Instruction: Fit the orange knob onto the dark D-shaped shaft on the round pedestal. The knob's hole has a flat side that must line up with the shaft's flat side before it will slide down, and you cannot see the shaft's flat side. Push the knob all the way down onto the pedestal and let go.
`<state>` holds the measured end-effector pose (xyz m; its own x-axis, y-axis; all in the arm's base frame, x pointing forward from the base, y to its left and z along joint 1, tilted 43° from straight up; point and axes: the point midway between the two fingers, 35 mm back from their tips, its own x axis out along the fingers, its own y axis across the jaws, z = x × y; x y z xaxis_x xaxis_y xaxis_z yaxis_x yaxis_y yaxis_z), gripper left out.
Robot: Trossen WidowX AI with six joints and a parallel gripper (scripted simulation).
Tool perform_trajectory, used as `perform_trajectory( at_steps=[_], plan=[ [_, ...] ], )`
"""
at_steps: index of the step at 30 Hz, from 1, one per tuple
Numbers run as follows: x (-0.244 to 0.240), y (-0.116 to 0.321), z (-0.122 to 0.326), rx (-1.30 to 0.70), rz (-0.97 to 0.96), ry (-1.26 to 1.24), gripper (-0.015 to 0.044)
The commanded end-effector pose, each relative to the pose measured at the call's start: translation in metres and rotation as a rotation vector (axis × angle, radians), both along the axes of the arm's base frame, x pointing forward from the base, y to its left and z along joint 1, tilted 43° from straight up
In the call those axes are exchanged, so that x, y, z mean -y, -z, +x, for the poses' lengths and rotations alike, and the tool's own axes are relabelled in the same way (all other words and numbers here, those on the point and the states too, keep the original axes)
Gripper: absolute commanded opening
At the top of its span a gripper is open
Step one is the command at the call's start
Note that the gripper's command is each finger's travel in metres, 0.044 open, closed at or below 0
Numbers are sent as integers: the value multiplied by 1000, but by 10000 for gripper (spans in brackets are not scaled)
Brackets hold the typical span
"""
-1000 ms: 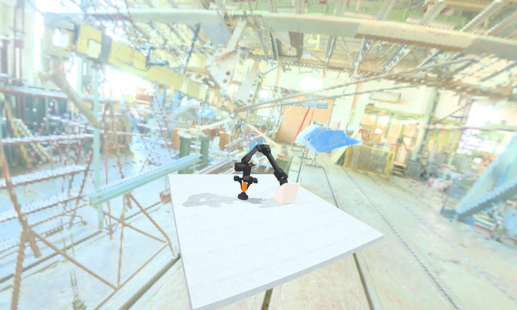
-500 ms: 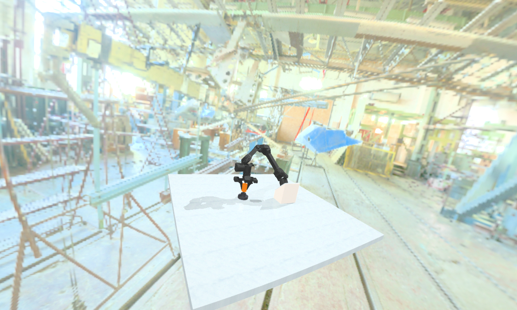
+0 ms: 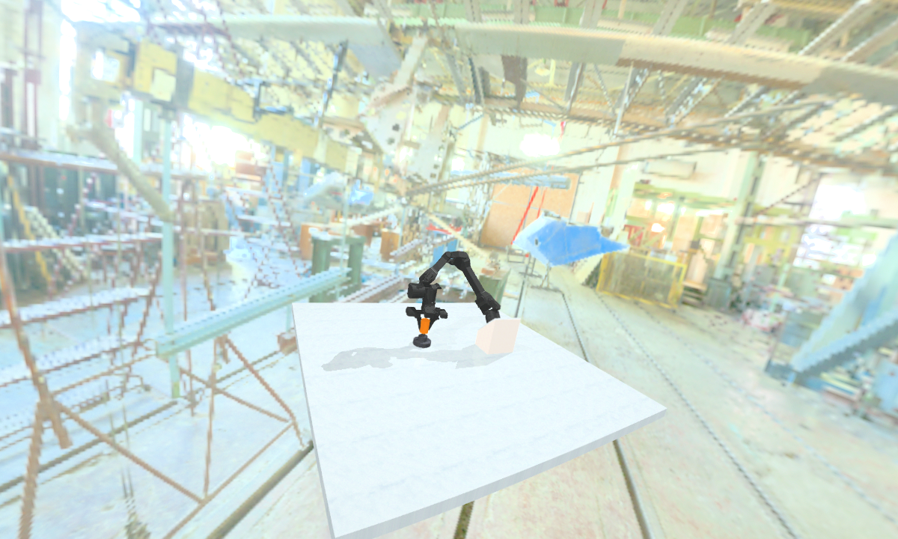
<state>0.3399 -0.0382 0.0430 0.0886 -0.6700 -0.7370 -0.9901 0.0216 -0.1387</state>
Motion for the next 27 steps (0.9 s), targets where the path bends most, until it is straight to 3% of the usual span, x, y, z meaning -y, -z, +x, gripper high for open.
perform_trajectory(
  at_steps=[1,27],
  plan=[
    [0,1,0,-1,1,-2,0],
    [-1,0,0,-142,-18,-157,0]
  ],
)
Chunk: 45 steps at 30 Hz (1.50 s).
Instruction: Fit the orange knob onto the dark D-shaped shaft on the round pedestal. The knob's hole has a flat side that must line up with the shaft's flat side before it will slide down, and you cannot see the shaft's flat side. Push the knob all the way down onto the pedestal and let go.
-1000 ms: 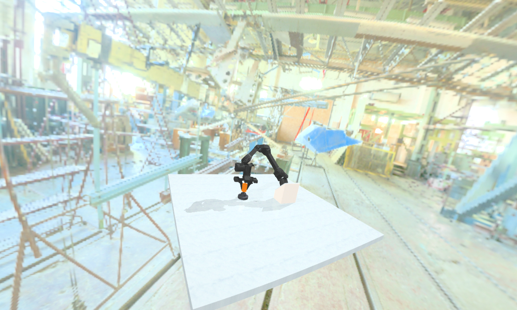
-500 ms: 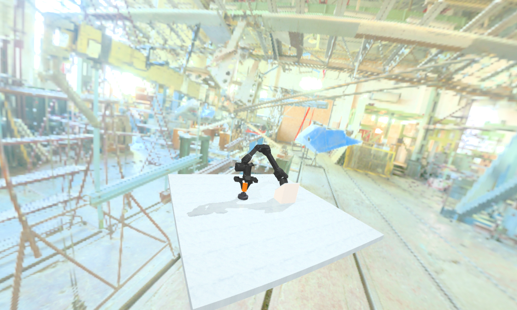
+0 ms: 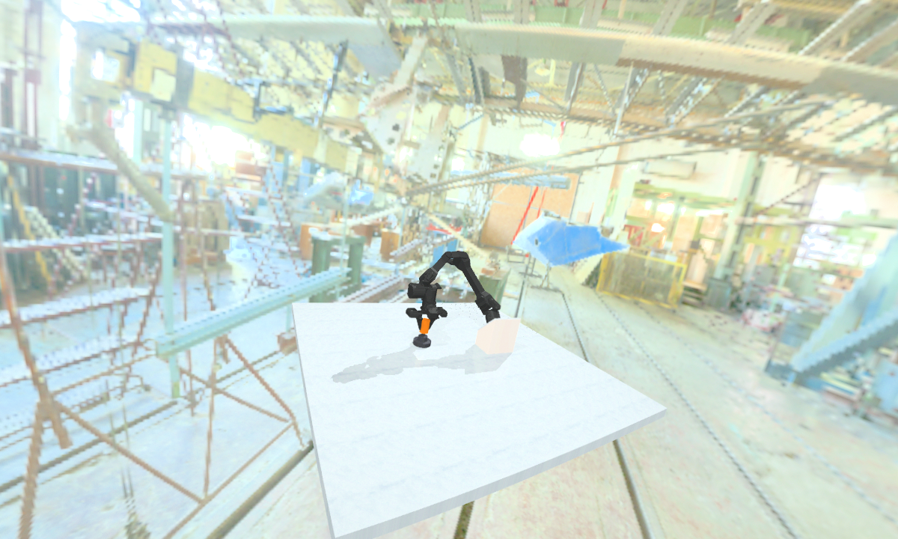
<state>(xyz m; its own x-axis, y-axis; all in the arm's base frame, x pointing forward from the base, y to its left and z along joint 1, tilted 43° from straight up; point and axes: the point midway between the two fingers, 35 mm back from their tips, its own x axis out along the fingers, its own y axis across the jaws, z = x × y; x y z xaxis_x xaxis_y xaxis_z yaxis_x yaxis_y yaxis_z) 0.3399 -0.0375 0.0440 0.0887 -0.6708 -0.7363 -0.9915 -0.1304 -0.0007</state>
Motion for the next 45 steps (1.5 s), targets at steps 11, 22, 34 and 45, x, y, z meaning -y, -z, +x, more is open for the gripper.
perform_trajectory(
  at_steps=[11,22,34,45],
  plan=[
    [1,1,0,-4,1,-5,0],
    [-1,-2,1,-4,1,-5,0],
    [-1,-1,0,-145,-17,-159,0],
    [1,1,1,-144,-17,-159,0]
  ],
)
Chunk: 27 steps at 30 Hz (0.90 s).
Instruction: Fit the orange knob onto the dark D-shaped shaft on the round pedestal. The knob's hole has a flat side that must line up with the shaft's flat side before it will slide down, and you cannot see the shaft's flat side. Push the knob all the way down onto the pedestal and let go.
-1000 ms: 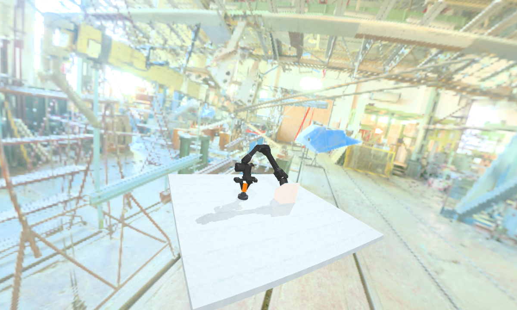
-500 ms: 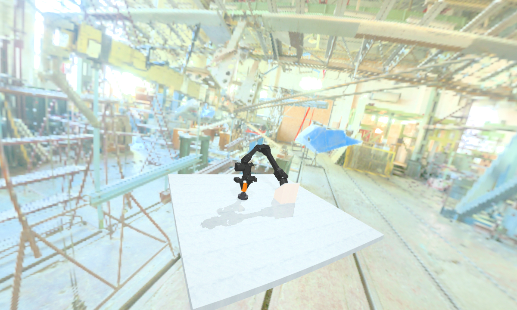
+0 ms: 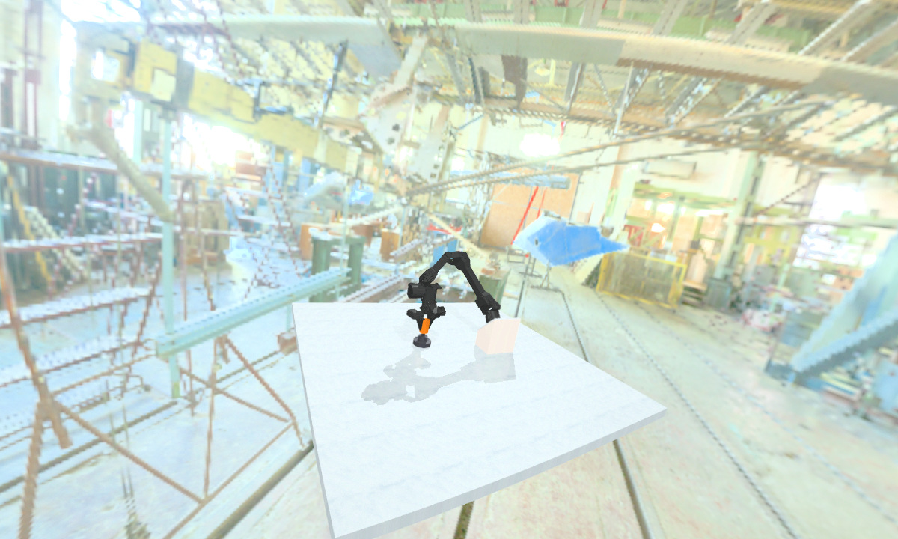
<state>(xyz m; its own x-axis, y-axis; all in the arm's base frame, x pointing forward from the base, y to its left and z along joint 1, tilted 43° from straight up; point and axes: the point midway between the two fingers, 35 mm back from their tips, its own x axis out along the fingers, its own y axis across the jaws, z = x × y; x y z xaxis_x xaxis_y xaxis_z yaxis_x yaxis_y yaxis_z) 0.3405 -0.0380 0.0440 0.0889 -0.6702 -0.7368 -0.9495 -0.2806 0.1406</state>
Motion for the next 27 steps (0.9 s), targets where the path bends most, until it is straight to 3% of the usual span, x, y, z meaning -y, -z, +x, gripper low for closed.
perform_trajectory(
  at_steps=[1,22,27],
  plan=[
    [0,1,0,-3,1,-4,0],
    [-3,-2,-1,-3,1,-4,0],
    [-3,-3,0,-81,-9,-89,0]
  ],
)
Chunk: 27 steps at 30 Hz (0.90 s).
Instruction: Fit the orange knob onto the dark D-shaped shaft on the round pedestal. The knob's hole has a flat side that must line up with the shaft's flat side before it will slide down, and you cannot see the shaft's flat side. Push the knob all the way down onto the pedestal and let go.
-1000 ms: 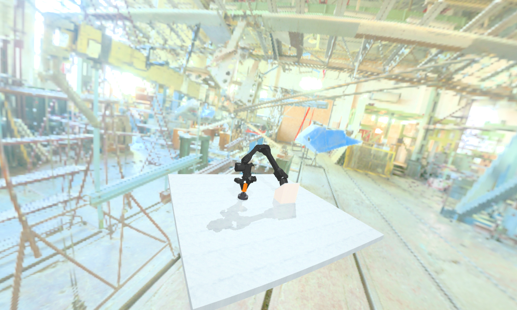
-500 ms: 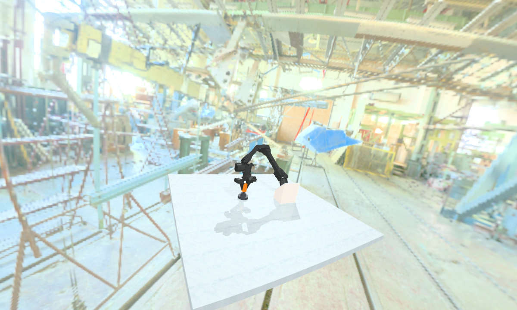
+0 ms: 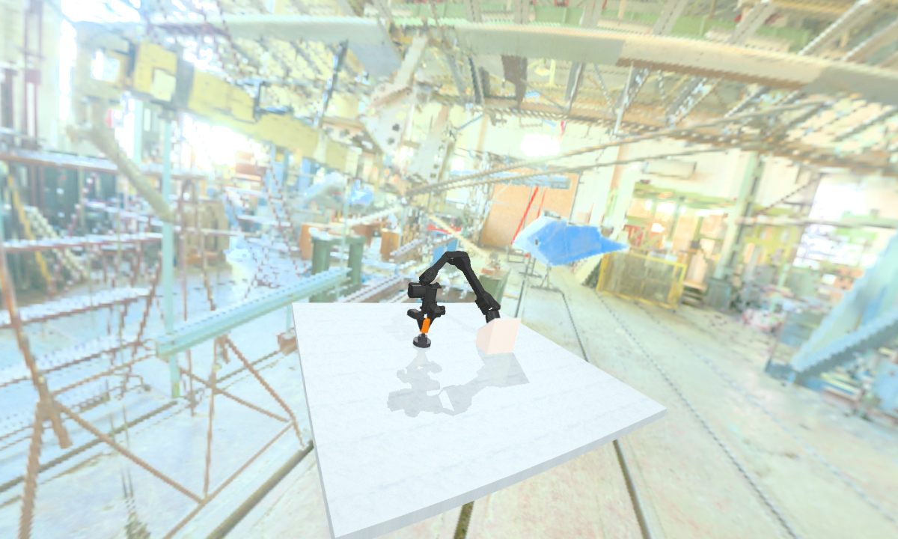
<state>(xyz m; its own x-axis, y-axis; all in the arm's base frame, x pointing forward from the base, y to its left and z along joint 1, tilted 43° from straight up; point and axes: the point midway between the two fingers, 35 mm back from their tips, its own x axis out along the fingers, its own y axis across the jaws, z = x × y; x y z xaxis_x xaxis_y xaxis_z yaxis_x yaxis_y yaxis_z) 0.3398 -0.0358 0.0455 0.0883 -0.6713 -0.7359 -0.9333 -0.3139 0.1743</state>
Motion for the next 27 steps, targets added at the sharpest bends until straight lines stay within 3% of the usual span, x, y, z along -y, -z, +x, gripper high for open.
perform_trajectory(
  at_steps=[1,27],
  plan=[
    [0,-1,1,-71,-7,-79,0],
    [2,3,1,-120,-13,-132,0]
  ],
)
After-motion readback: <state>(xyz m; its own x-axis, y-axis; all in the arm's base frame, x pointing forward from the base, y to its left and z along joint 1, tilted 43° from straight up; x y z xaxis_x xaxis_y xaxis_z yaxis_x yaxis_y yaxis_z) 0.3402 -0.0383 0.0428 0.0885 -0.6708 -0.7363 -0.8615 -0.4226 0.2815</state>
